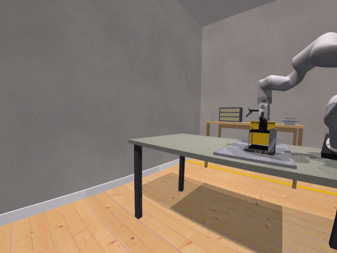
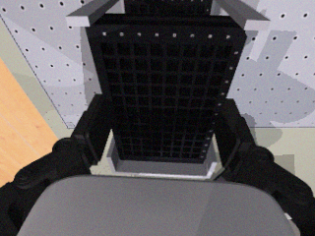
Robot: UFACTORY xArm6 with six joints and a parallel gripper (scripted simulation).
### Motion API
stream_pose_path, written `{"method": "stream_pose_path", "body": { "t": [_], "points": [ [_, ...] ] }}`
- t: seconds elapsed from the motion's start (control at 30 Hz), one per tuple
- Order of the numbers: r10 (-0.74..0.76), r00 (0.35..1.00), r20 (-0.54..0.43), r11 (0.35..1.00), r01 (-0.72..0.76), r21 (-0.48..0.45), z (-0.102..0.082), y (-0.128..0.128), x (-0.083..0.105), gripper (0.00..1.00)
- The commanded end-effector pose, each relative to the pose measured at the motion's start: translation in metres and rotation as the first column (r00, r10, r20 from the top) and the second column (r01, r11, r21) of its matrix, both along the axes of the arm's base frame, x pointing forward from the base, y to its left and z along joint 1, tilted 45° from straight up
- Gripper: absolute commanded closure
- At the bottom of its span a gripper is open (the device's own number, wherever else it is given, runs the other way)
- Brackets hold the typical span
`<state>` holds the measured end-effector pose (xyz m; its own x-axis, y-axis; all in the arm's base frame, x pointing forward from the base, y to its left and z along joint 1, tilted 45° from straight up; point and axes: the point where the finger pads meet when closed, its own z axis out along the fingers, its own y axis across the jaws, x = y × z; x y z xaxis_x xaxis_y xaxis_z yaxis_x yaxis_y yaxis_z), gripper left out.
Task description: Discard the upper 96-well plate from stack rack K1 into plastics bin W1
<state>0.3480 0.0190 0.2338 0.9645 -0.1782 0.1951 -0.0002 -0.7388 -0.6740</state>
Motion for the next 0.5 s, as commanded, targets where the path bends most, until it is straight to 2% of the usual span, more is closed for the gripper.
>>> {"method": "stream_pose_path", "body": {
  "t": [0.0, 0.47],
  "points": [
    [-0.001, 1.0, 0.002, 1.0, 0.001, -0.001, 0.006, -0.005, -0.001, 1.0],
    [-0.001, 1.0, 0.002, 1.0, 0.001, -0.001, 0.02, -0.018, -0.007, 1.0]
  ]
}}
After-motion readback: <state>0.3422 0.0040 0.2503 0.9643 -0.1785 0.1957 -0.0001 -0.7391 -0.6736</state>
